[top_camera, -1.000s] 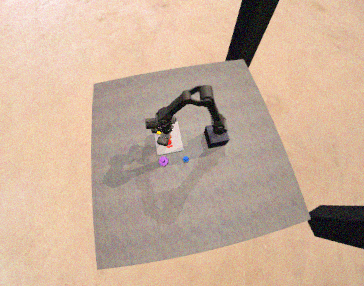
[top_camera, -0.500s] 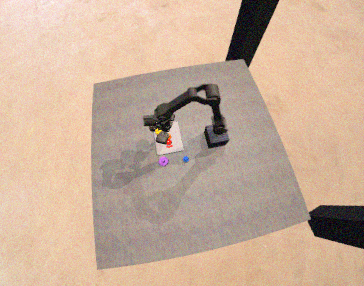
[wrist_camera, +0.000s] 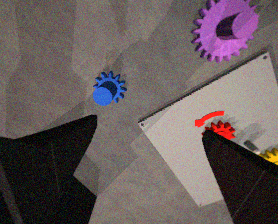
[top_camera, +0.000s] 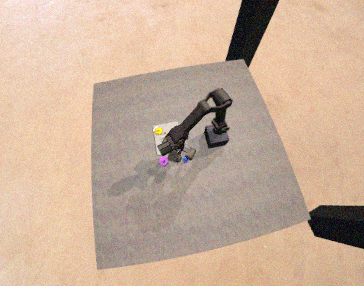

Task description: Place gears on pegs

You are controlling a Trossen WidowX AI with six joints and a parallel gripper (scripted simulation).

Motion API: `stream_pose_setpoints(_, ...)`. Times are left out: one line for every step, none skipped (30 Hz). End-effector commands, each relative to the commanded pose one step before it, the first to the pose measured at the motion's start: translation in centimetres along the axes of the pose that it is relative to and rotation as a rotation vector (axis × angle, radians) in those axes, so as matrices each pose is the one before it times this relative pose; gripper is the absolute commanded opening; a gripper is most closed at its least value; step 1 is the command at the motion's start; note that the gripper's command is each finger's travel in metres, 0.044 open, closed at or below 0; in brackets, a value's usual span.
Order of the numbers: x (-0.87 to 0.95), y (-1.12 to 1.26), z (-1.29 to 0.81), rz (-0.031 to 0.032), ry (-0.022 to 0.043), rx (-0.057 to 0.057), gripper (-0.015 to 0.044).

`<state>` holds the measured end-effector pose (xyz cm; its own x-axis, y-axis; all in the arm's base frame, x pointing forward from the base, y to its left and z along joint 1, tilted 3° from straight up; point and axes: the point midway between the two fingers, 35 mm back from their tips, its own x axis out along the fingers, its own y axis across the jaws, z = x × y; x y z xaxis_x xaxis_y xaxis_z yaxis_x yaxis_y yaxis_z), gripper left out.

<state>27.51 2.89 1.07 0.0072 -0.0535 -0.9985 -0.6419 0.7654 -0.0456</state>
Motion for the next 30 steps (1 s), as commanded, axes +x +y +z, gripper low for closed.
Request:
stream_pose_setpoints(0.157,5.191,0.674,0.00722,-0.00383,-0.5234,0.0440)
stream_pose_setpoints(0.000,0.000,0.000,0.00000,0.00000,0.0000,0.0440)
stream_pose_setpoints(0.000,0.000,0.000,0.00000,0.00000,0.0000,0.0440)
stream_pose_setpoints(0.000,0.000,0.000,0.00000,0.00000,0.0000,0.0440)
stream_pose_setpoints(0.000,0.000,0.000,0.00000,0.00000,0.0000,0.0440)
stream_pose_setpoints(0.000,0.000,0.000,0.00000,0.00000,0.0000,0.0440)
stream_pose_setpoints(0.000,-0.065,-0.099,-0.00006,0.00009,0.0000,0.0440)
stream_pose_setpoints(0.000,-0.065,-0.099,-0.00006,0.00009,0.0000,0.0440)
stream_pose_setpoints(0.000,0.000,0.000,0.00000,0.00000,0.0000,0.0440)
stream_pose_setpoints(0.000,0.000,0.000,0.00000,0.00000,0.0000,0.0440)
stream_pose_setpoints(0.180,0.016,0.005,0.00002,0.00001,0.0000,0.0440)
stream_pose_setpoints(0.448,0.044,0.010,0.00005,0.00002,0.0000,0.0440)
stream_pose_setpoints(0.178,0.020,0.002,0.00002,0.00001,0.0000,0.0440)
stream_pose_setpoints(0.122,-0.002,0.002,0.00000,0.00001,0.0000,0.0440)
stream_pose_setpoints(0.364,-0.004,0.003,0.00001,0.00003,0.0000,0.0440)
stream_pose_setpoints(0.544,0.003,-0.003,0.00002,0.00005,0.0000,0.0440)
stream_pose_setpoints(0.360,0.008,-0.006,0.00002,0.00003,0.0000,0.0440)
stream_pose_setpoints(0.120,0.004,-0.003,0.00001,0.00001,0.0000,0.0440)
stream_pose_setpoints(0.000,0.000,0.000,0.00000,0.00000,0.0000,0.0440)
stream_pose_setpoints(0.000,0.000,0.000,0.00000,0.00000,0.0000,0.0440)
stream_pose_setpoints(0.027,-0.001,0.001,0.00000,0.00000,0.0000,0.0440)
stream_pose_setpoints(0.080,-0.004,0.004,0.00000,0.00000,0.0000,0.0440)
stream_pose_setpoints(0.133,-0.005,0.006,0.00000,0.00001,0.0000,0.0440)
stream_pose_setpoints(0.163,-0.006,0.006,0.00000,0.00001,0.0000,0.0440)
stream_pose_setpoints(0.163,-0.005,0.006,0.00000,0.00001,0.0000,0.0440)
stream_pose_setpoints(0.162,-0.004,0.005,0.00000,0.00001,0.0000,0.0440)
stream_pose_setpoints(0.162,-0.003,0.004,0.00001,0.00001,0.0000,0.0440)
stream_pose_setpoints(0.162,-0.002,0.004,0.00001,0.00001,0.0000,0.0440)
stream_pose_setpoints(0.162,-0.001,0.003,0.00001,0.00001,0.0000,0.0440)
stream_pose_setpoints(0.162,0.000,0.002,0.00001,0.00001,0.0000,0.0440)
